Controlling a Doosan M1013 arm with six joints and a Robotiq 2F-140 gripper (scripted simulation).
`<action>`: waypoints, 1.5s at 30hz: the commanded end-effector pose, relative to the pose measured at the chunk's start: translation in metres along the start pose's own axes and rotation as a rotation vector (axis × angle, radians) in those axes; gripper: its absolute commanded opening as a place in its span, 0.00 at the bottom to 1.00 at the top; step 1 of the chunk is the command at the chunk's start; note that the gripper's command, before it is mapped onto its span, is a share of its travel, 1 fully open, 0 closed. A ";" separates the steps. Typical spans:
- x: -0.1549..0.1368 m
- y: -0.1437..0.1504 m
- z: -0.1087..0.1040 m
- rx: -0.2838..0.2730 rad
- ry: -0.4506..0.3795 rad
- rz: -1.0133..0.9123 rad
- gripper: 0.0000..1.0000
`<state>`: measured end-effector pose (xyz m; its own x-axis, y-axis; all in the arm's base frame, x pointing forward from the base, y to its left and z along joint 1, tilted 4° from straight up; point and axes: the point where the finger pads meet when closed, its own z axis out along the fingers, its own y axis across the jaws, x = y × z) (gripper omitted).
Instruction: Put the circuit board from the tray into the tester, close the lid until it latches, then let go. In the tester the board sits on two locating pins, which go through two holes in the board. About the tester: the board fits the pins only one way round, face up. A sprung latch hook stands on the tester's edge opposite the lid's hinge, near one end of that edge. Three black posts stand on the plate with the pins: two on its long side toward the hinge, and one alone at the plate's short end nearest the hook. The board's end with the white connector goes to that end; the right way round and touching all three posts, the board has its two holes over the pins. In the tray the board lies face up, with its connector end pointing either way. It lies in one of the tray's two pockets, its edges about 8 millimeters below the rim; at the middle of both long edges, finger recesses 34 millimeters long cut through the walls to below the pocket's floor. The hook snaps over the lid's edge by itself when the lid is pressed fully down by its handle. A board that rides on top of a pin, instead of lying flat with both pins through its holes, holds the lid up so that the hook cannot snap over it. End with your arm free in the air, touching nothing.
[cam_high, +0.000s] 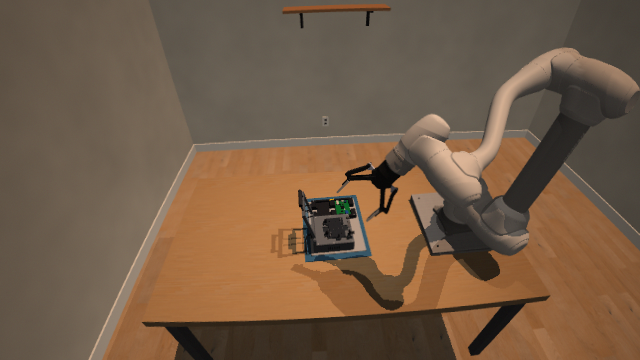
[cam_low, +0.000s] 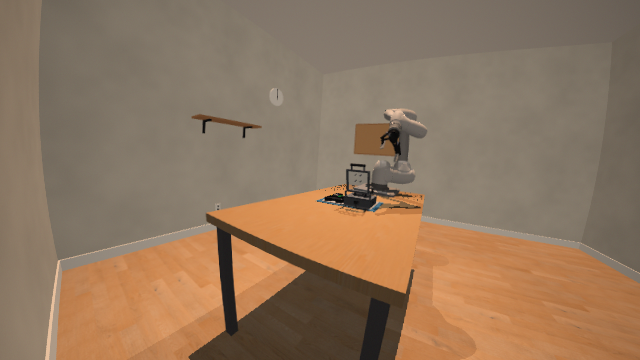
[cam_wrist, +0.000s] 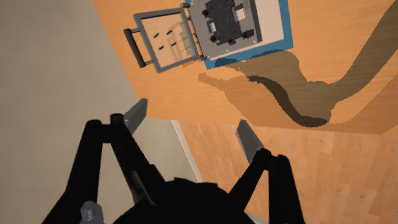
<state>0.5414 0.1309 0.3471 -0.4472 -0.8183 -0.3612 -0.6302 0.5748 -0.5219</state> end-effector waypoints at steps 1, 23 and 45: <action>0.000 0.000 0.000 0.000 0.000 0.000 1.00; 0.021 -0.018 0.009 -0.022 0.060 -0.050 1.00; 0.153 -0.099 0.035 -0.297 0.273 -0.328 1.00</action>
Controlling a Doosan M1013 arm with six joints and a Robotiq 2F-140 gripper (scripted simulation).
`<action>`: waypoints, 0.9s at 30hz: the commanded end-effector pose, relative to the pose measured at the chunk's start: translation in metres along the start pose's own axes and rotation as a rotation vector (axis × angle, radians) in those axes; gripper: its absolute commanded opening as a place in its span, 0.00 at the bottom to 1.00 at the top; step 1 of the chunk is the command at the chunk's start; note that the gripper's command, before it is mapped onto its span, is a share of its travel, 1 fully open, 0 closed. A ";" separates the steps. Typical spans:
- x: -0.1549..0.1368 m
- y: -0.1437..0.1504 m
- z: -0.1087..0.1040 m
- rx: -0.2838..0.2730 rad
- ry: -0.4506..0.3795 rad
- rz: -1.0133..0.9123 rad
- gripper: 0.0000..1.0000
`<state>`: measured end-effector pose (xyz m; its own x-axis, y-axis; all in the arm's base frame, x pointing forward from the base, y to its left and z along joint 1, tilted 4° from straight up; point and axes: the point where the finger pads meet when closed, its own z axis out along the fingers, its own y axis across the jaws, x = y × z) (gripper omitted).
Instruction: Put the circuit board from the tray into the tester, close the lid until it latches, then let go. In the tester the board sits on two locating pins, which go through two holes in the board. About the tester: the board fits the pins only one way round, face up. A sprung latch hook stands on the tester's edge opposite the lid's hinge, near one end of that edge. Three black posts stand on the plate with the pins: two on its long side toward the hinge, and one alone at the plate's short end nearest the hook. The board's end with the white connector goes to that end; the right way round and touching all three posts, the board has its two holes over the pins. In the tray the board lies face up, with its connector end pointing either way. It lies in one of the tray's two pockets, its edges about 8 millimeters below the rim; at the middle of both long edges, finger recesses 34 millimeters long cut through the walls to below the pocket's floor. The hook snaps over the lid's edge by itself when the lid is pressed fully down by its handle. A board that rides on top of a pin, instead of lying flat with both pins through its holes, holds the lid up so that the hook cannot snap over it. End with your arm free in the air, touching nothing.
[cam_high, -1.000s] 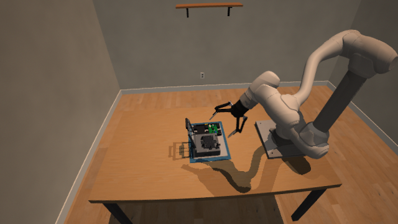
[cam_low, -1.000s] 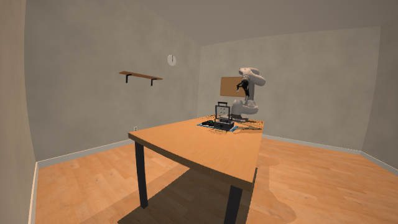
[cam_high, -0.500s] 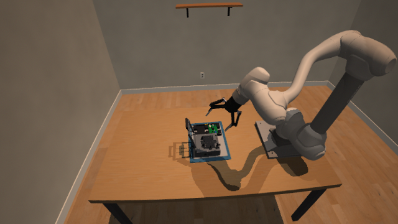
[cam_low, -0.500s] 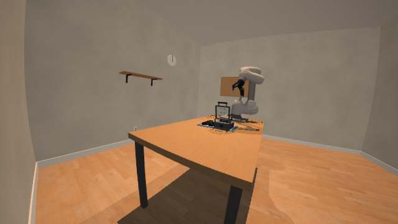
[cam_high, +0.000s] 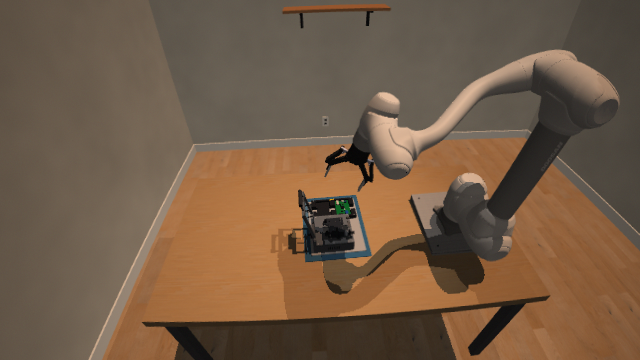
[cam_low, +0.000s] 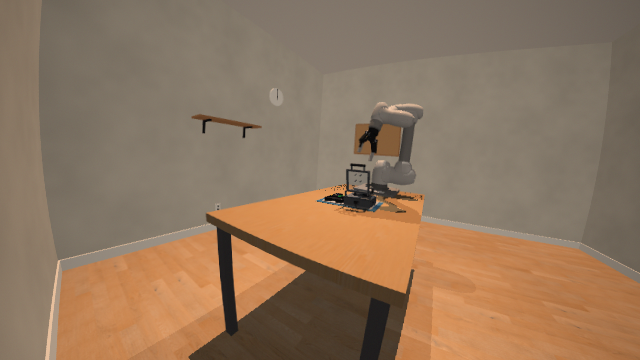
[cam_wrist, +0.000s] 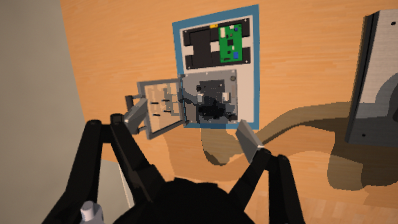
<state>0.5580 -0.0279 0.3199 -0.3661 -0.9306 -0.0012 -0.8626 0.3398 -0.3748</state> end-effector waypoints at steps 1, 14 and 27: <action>0.039 -0.010 0.010 -0.100 0.006 -0.089 1.00; 0.113 -0.020 0.019 -0.265 -0.043 -0.248 1.00; 0.158 -0.024 0.021 -0.348 -0.123 -0.347 1.00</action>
